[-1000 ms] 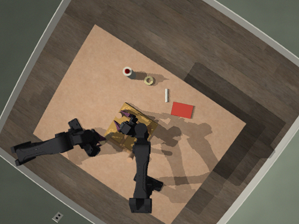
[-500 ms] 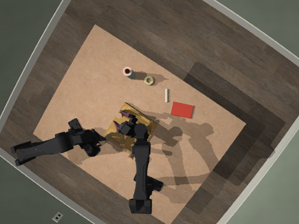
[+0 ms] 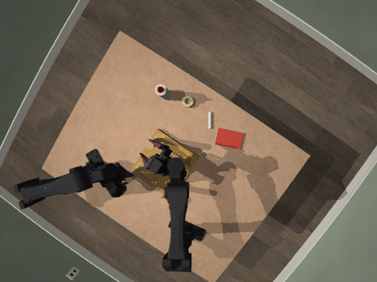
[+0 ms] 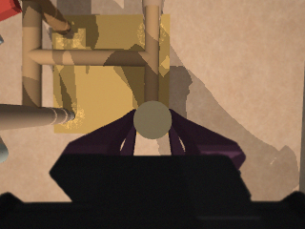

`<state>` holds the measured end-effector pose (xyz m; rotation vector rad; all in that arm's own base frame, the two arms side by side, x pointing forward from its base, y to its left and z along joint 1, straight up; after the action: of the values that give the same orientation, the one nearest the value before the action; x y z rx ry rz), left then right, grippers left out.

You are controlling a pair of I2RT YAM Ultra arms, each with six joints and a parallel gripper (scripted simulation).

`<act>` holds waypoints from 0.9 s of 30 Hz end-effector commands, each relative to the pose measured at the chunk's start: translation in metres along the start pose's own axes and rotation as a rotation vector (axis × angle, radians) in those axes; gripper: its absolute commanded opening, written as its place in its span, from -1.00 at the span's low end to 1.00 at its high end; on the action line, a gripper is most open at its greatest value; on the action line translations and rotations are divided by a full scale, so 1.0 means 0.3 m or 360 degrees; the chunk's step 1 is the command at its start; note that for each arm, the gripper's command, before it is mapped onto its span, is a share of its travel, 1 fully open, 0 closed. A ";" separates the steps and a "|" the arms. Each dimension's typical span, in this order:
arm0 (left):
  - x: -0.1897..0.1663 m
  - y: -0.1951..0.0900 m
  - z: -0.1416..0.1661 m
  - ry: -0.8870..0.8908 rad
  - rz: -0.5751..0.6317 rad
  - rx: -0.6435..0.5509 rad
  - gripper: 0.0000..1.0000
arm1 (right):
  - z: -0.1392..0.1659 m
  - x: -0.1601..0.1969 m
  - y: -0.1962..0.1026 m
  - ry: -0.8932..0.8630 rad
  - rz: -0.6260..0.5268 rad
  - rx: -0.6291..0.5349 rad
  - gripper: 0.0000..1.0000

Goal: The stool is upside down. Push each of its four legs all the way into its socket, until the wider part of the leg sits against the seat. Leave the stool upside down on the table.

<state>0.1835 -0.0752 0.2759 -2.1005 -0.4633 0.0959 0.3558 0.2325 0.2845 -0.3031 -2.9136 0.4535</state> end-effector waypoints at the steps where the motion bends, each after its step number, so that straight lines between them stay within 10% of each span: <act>1: -0.005 0.042 0.032 -0.0075 0.0068 0.0082 -0.45 | 0.037 0.003 -0.007 0.0061 -0.0020 0.0045 0.38; 11: -0.005 0.042 0.032 -0.0075 0.0068 0.0082 -0.45 | -0.023 -0.010 -0.013 0.0000 -0.0003 -0.0003 0.38; 12: -0.005 0.042 0.032 -0.0075 0.0068 0.0082 0.38 | -0.024 -0.009 -0.014 -0.0001 -0.0003 -0.0004 0.38; 27: -0.002 -0.015 -0.007 -0.0024 -0.0008 -0.0010 0.38 | -0.024 -0.009 -0.014 -0.0001 -0.0003 -0.0004 0.38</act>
<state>0.1836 -0.0747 0.2734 -2.0895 -0.4684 0.1194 0.3549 0.2321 0.2821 -0.2987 -2.8973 0.4656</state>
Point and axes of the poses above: on each arm, the point where the finger pads meet when closed, its own y axis out along the fingers, its own x axis across the jaws, z = x × y, the point moved 10 cm from there along -y, back along the fingers, and after that the axes turned 8 degrees about y, right-handed, at the moved point
